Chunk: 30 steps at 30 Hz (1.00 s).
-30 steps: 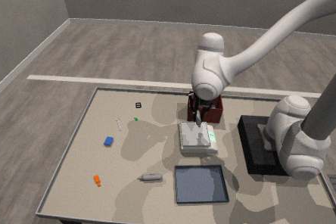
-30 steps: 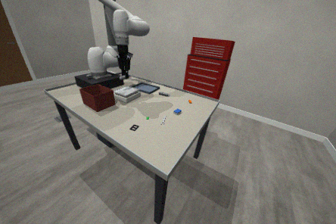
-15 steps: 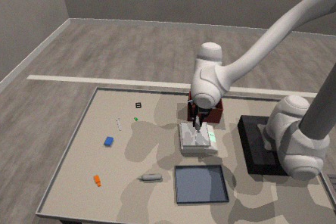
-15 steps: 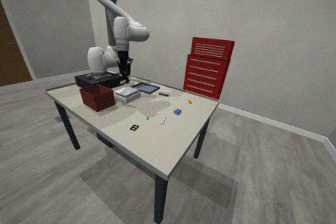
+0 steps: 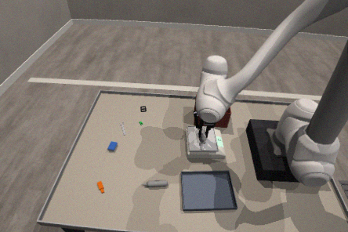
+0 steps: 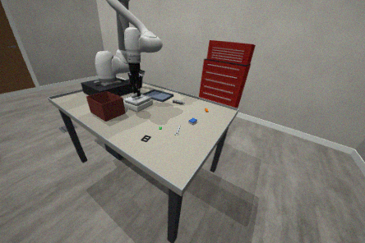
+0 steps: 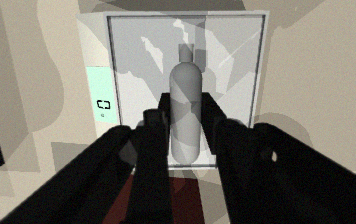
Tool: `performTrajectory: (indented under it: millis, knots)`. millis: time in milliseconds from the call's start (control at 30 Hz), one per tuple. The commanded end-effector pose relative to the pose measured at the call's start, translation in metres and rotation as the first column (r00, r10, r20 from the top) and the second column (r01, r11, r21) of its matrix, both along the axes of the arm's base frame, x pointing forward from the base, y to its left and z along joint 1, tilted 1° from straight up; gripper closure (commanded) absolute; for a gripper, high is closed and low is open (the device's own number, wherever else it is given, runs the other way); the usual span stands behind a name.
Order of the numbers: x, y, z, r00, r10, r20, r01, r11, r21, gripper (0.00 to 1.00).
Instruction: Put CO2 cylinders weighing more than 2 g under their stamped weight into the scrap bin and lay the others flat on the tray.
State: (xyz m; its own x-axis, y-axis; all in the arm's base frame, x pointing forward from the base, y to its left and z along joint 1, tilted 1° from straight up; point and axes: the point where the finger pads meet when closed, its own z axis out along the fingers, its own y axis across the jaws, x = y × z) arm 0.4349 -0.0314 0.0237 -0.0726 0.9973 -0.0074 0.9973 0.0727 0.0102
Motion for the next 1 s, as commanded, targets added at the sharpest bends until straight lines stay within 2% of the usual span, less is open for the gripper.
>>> performTrajectory:
  millis: [0, 533, 567, 967]
  knots:
    - [0.0001, -0.0004, -0.0103, 1.000, 0.004, 0.002, -0.004, 1.000, 0.001, 0.90]
    - [0.0019, -0.0007, -0.0135, 1.000, 0.004, 0.006, -0.004, 1.000, 0.000, 0.90]
    - [0.0019, -0.0007, -0.0135, 1.000, 0.004, 0.006, -0.004, 1.000, 0.000, 0.61]
    - [0.0019, -0.0007, -0.0135, 1.000, 0.004, 0.006, -0.004, 1.000, 0.000, 0.61]
